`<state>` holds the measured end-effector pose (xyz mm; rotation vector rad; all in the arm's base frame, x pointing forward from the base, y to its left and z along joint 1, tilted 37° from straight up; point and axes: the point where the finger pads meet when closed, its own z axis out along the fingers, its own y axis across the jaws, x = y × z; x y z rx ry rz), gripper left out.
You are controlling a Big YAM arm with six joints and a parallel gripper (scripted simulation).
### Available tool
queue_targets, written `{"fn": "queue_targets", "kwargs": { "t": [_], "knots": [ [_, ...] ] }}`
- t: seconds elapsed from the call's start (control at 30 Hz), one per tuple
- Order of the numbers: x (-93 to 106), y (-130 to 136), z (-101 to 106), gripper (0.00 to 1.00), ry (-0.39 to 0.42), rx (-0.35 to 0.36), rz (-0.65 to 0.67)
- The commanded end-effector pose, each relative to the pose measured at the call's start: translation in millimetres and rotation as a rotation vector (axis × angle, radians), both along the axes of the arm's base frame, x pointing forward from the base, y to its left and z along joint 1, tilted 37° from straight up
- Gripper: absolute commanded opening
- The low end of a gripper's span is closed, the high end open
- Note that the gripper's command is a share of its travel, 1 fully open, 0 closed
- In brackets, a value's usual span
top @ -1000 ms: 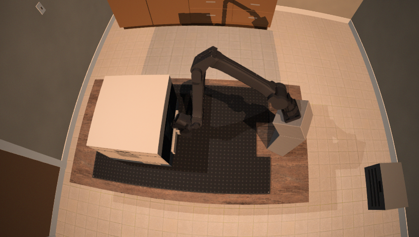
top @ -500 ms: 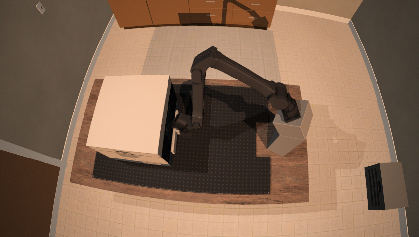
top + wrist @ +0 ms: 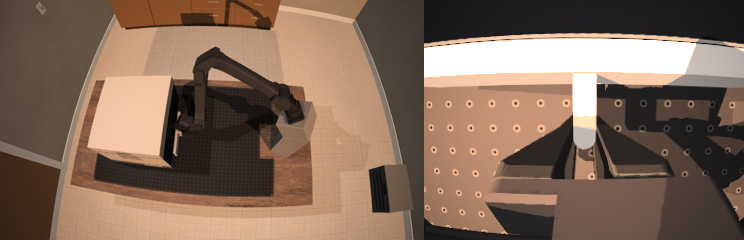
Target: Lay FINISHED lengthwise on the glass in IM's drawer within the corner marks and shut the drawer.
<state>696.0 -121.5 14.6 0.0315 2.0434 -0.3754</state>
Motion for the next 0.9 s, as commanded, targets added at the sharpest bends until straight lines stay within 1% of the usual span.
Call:
{"fn": "queue_targets", "kwargs": {
  "t": [0.0, 0.53, 0.77, 0.8, 0.83, 0.87],
  "knots": [
    [15.4, 4, 5, 0.06, -0.03, 0.0, 0.01],
    [15.4, 4, 5, 0.06, -0.03, 0.0, 0.01],
    [9.5, 0, 2, 0.06, -0.035, -0.002, 0.006],
    [3.6, 0, -4, 0.06, -0.024, 0.0, 0.005],
    [9.5, 0, 2, 0.26, -0.035, -0.002, 0.006],
    [10.2, 0, 2, 0.26, -0.036, -0.002, 0.005]
  ]
}}
